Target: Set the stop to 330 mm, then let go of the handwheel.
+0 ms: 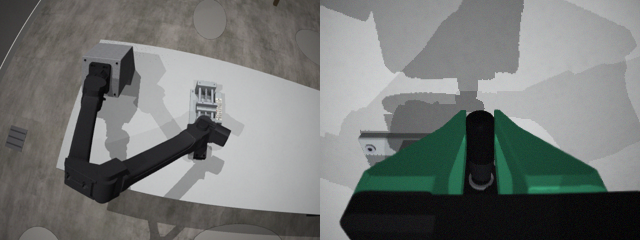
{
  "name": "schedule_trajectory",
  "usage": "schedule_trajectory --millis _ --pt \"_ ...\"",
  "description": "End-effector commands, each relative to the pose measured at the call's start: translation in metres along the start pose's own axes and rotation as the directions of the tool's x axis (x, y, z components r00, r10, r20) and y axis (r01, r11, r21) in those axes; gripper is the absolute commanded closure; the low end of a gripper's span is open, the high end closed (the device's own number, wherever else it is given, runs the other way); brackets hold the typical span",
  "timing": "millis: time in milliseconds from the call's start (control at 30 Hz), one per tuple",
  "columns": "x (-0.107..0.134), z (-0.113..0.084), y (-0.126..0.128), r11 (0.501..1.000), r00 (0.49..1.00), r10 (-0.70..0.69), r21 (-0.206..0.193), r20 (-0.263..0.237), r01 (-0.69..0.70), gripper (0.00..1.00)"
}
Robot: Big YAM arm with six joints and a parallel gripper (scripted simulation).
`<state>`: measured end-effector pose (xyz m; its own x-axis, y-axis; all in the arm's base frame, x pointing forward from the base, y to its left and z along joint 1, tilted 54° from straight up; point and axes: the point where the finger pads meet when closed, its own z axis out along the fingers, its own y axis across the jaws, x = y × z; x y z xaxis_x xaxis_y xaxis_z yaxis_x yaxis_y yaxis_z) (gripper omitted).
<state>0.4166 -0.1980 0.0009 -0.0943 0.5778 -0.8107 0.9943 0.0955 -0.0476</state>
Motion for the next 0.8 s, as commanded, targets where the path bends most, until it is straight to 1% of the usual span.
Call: schedule_trajectory --millis 0,100,233,333,433,767 --pt "-0.001 0.021 0.0 1.0 1.0 0.0 0.025 -0.001 0.0 0.94" --pt "-0.002 0.027 0.003 1.0 1.0 0.001 0.024 -0.001 -0.001 0.94" --pt "0.005 0.029 -0.008 0.999 1.0 -0.024 0.042 -0.007 0.024 0.94" --pt "0.0 0.029 0.002 0.999 1.0 -0.013 0.036 -0.004 0.013 0.94" --pt "0.0 0.032 0.008 0.999 1.0 -0.015 0.038 -0.005 0.015 0.94" --pt "0.0 0.036 0.02 0.999 1.0 -0.01 0.035 -0.005 0.01 0.94"
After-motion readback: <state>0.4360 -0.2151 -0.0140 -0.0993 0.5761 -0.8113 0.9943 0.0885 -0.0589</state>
